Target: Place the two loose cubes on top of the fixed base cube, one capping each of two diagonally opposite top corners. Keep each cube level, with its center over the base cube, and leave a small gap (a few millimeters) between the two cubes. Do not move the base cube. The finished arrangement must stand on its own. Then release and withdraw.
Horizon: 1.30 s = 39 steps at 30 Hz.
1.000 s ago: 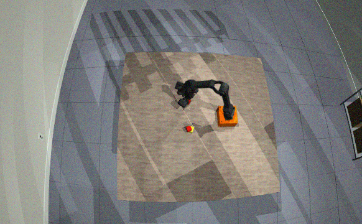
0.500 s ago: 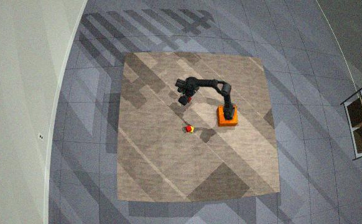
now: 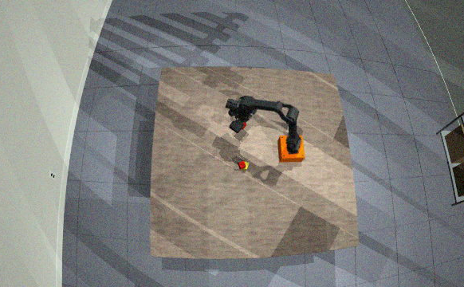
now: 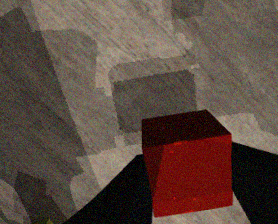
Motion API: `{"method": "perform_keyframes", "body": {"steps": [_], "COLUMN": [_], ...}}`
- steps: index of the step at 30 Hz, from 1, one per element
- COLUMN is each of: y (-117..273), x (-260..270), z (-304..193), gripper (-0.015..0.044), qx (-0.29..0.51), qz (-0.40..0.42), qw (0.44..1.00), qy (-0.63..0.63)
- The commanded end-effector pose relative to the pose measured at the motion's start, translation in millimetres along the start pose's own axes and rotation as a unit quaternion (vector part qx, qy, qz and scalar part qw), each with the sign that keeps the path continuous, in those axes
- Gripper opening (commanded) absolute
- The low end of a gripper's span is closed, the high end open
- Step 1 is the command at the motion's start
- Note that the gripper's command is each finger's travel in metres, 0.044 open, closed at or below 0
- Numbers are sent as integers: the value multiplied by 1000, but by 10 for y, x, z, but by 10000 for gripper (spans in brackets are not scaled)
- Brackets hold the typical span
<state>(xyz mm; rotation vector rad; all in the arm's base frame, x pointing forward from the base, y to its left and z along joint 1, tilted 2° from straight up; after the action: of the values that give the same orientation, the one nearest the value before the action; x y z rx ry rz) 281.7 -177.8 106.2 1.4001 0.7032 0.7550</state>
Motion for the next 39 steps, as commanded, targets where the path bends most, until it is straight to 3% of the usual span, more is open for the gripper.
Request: {"method": "perform_keyframes", "body": {"steps": [1, 39], "y": [73, 41], "x": [7, 1018], "z": [12, -536], "gripper": [105, 105], "qx": [-8, -1], "qz": [2, -4], "qw": [1000, 964], "qy": [1, 266]}}
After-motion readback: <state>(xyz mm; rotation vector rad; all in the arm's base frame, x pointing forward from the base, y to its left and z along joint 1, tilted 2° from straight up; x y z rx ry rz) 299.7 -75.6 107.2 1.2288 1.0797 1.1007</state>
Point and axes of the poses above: the point midway between the two fingers, 35 mm back from their tips, its own y axis back along the fingers, its own x axis across the jaws, z = x × y, the point moved 1 cm from there along y, back along the fingers, and after that the axes turned 11 degrees about y, right-handed, at the moved point
